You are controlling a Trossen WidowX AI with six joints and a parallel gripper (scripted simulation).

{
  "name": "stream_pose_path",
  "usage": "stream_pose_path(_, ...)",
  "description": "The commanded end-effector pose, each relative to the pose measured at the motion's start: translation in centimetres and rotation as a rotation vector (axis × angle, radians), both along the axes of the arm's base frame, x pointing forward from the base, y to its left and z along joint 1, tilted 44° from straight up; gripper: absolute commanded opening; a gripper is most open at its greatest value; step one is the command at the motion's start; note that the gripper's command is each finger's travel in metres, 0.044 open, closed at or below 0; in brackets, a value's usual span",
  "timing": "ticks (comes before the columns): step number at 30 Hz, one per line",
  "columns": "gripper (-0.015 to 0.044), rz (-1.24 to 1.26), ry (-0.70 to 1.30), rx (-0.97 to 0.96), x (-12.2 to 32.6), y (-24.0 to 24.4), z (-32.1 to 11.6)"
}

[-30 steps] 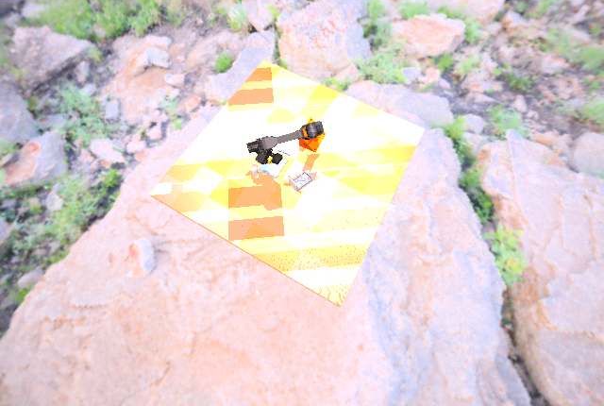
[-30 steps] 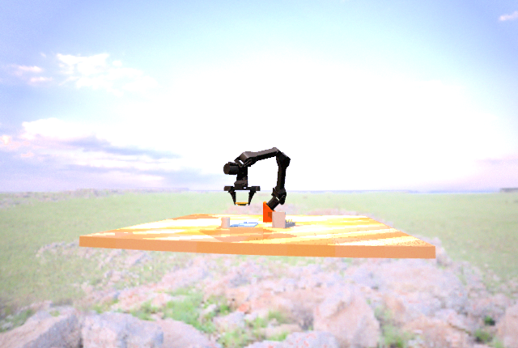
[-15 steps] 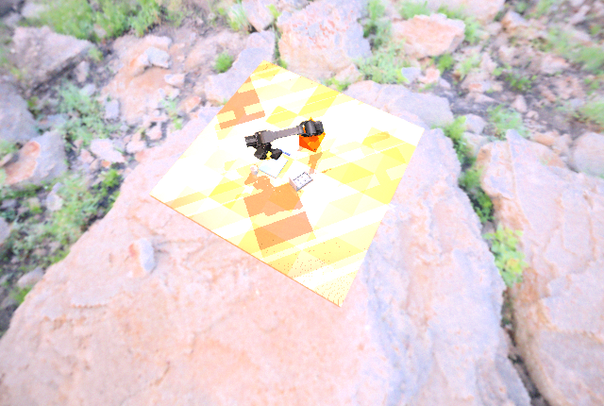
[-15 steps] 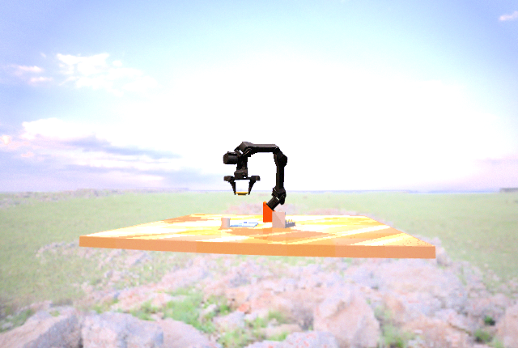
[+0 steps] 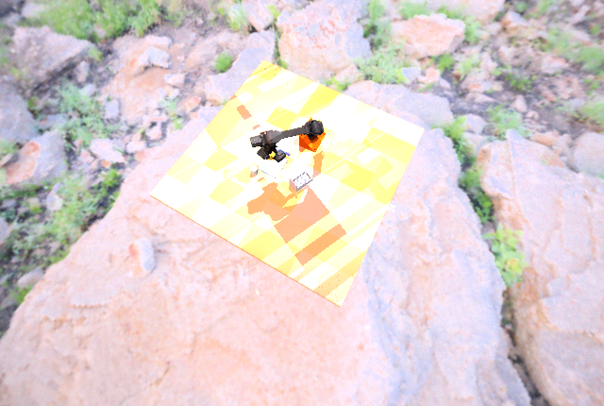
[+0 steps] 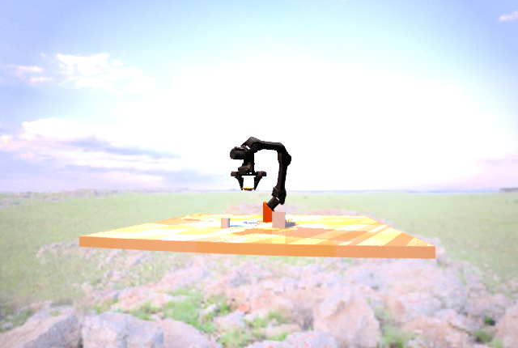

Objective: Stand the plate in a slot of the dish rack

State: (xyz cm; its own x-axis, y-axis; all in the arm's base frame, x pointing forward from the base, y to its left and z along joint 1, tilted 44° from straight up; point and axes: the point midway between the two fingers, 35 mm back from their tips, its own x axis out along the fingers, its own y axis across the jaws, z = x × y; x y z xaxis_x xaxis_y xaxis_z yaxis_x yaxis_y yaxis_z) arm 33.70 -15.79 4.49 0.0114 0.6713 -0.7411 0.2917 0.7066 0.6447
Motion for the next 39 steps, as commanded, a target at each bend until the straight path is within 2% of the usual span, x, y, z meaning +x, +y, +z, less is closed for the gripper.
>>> stream_pose_path(1, 0.0, -0.105, 0.086, -0.006, -0.1, 1.5, 2.0)
stream_pose_path(19, 0.0, -0.573, 0.478, -0.019, -2.4, 8.1, 8.8)
stream_pose_path(39, 0.0, -1.1, 0.908, -0.004, -7.5, 14.9, 13.7)
